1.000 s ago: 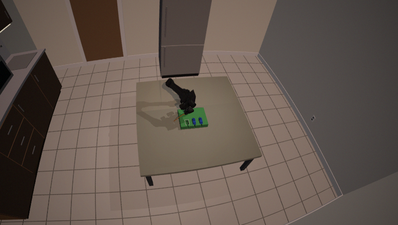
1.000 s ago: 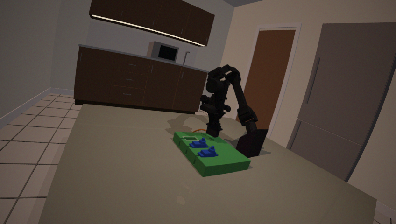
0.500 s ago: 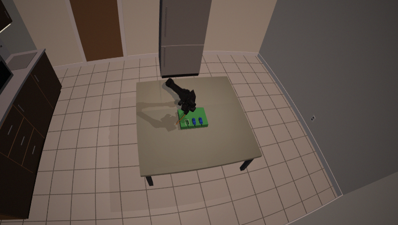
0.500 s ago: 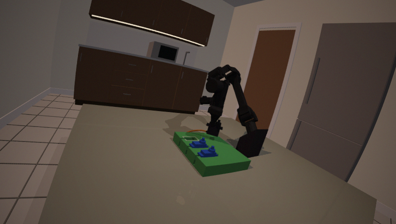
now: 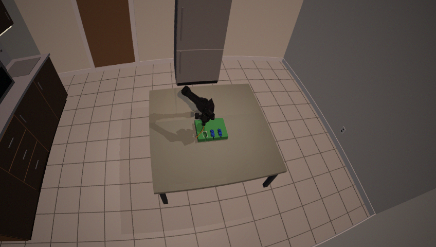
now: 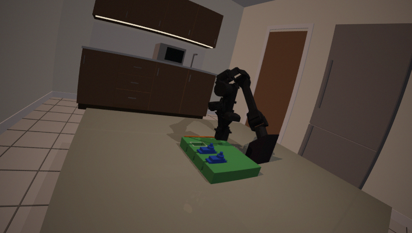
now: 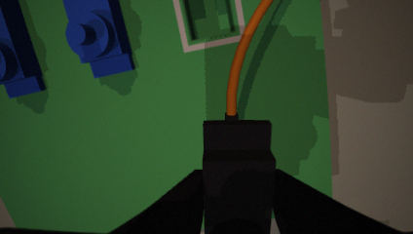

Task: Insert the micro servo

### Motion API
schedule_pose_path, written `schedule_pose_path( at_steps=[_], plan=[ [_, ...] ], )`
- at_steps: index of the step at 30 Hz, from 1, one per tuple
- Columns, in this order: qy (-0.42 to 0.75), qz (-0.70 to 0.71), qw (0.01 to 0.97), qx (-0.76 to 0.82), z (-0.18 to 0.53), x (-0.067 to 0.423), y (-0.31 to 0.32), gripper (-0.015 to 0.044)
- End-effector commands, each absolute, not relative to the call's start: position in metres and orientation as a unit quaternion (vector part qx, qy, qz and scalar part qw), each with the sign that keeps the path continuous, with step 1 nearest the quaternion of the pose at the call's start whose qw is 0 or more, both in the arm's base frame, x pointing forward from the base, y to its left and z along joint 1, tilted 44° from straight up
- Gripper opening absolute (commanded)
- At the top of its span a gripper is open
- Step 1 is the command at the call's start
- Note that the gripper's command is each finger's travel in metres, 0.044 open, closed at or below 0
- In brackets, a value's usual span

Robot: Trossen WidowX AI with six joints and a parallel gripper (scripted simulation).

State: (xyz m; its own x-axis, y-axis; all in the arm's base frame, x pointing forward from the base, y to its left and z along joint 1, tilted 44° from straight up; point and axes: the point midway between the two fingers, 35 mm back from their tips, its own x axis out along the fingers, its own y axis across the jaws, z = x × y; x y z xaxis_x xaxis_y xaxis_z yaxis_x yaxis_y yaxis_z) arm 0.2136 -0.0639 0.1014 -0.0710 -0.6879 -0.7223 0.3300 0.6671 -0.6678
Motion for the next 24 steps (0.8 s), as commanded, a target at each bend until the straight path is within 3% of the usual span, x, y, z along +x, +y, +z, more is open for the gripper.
schedule_pose_path(
  at_steps=[1, 10, 24],
  plan=[
    [0.646, -0.341, 0.657, -0.187, 0.103, 0.214, -0.064, 0.0],
    [0.654, -0.325, 0.652, -0.203, 0.103, 0.218, -0.065, 0.0],
    [0.653, -0.325, 0.653, -0.203, 0.107, 0.271, -0.073, 0.0]
  ],
)
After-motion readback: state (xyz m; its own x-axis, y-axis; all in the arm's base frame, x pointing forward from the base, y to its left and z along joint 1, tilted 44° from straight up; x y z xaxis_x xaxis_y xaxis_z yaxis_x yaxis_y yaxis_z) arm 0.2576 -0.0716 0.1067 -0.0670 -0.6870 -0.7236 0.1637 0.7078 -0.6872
